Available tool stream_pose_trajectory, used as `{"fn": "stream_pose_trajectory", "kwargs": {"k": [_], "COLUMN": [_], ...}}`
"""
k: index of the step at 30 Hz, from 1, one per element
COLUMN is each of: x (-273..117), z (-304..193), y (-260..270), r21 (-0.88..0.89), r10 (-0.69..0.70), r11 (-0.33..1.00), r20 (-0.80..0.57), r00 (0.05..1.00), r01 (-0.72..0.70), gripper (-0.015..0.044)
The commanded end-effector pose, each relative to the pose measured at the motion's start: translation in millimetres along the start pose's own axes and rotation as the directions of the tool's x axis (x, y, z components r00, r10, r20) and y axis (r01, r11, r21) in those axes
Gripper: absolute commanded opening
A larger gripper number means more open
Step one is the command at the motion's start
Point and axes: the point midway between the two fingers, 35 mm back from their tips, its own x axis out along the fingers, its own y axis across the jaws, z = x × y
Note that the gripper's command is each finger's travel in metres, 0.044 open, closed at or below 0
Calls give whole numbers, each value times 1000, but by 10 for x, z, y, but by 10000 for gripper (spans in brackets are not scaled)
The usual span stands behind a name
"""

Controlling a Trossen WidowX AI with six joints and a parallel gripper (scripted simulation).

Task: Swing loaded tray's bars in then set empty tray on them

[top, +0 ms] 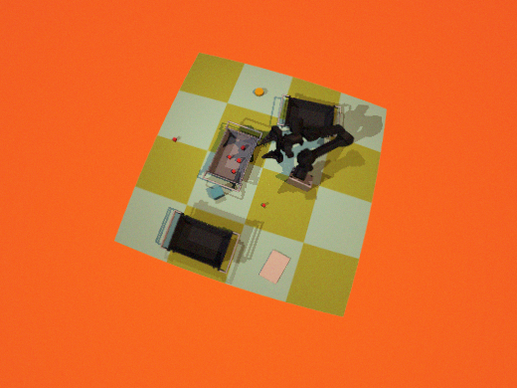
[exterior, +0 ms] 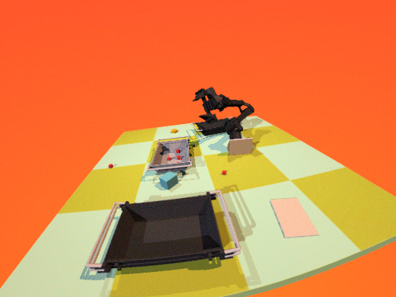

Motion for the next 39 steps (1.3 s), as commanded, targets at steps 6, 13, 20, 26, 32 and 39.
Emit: {"fn": "stream_pose_trajectory", "kwargs": {"k": [6, 13, 20, 26, 32, 39], "x": [0, 177, 530, 866, 1272, 1745], "z": [0, -87, -156, -194, -302, -434], "y": [0, -66, -78, -38, 47, 296], "r21": [0, 228, 532, 737, 899, 966], "r10": [0, 179, 438, 613, 752, 862], "r11": [1000, 959, 776, 573, 380, 247], "r20": [0, -36, -67, -95, -163, -254], "r00": [1000, 983, 896, 784, 639, 438], "r01": [0, -167, -340, -359, -216, 74], "gripper": [242, 81, 81, 81, 81, 81]}}
